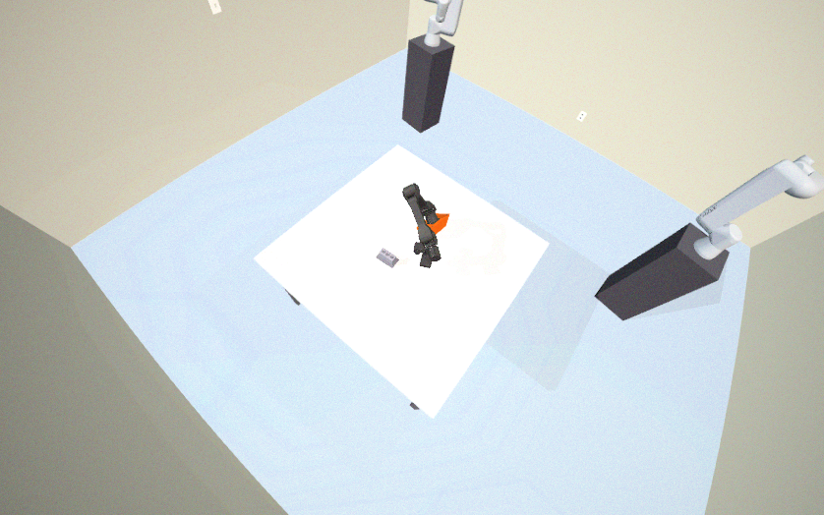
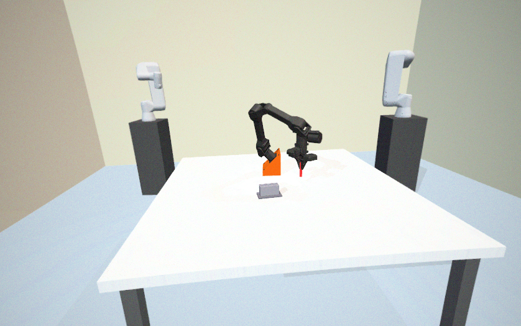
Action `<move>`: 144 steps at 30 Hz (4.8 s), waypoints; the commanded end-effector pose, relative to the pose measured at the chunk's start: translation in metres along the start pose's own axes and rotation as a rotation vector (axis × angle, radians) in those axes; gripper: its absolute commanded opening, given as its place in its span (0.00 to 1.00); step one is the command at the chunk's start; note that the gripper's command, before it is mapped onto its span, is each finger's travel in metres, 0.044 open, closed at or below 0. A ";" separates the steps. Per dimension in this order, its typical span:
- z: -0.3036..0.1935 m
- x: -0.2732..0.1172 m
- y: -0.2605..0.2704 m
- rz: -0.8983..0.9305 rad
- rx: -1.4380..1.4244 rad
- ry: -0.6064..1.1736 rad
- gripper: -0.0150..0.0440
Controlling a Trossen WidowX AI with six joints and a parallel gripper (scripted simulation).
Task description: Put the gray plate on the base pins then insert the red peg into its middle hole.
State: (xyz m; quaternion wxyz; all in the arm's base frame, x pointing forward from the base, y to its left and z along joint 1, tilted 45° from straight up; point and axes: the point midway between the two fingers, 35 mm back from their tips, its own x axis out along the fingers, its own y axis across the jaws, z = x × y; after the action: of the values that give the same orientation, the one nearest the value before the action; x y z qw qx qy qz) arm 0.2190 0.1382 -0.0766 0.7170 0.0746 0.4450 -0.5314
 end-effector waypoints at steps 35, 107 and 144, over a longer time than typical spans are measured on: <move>0.073 -0.029 0.020 0.014 -0.004 0.017 0.25; 0.219 -0.023 0.011 -0.003 0.015 -0.002 0.25; 0.220 -0.006 0.009 -0.004 0.015 -0.002 0.25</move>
State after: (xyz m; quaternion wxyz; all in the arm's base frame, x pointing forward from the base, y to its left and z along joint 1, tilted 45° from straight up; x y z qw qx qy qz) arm 0.3498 0.0189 0.0557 0.7157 0.0782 0.4405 -0.5362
